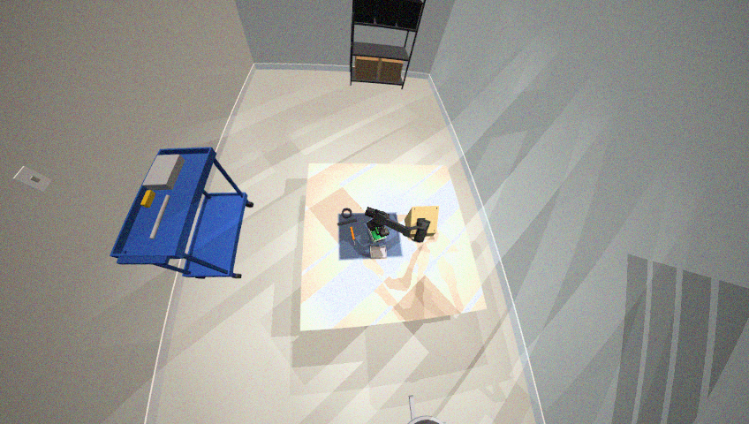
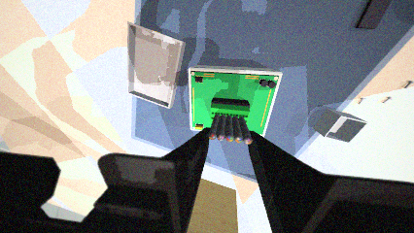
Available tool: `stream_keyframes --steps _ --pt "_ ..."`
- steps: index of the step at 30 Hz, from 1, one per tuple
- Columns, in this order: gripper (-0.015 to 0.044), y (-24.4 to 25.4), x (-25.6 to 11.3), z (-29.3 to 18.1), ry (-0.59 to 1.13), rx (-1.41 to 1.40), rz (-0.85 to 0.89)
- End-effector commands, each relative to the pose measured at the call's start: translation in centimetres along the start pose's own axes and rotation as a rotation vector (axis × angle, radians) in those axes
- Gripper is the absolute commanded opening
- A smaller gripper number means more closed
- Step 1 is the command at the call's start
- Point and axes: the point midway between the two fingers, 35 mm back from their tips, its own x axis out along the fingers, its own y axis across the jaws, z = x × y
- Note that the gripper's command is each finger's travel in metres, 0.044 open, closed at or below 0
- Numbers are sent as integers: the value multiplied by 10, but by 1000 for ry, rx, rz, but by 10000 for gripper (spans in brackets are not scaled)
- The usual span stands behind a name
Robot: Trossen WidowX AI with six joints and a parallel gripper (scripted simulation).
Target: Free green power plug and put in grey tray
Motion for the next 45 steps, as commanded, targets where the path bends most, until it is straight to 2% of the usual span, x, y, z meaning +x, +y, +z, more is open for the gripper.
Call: stream_keyframes --steps 1,6,15,24,25,45 --pt "0 0 -22 -2 -28 17 -43" --pt "0 0 -23 -2 -28 17 -43" --pt "0 -1 6 -1 -29 17 -42" --pt "236 -1 6 -1 -29 17 -42" --pt "249 -1 6 -1 -29 17 -42" --pt "249 -2 23 -1 -29 17 -41"
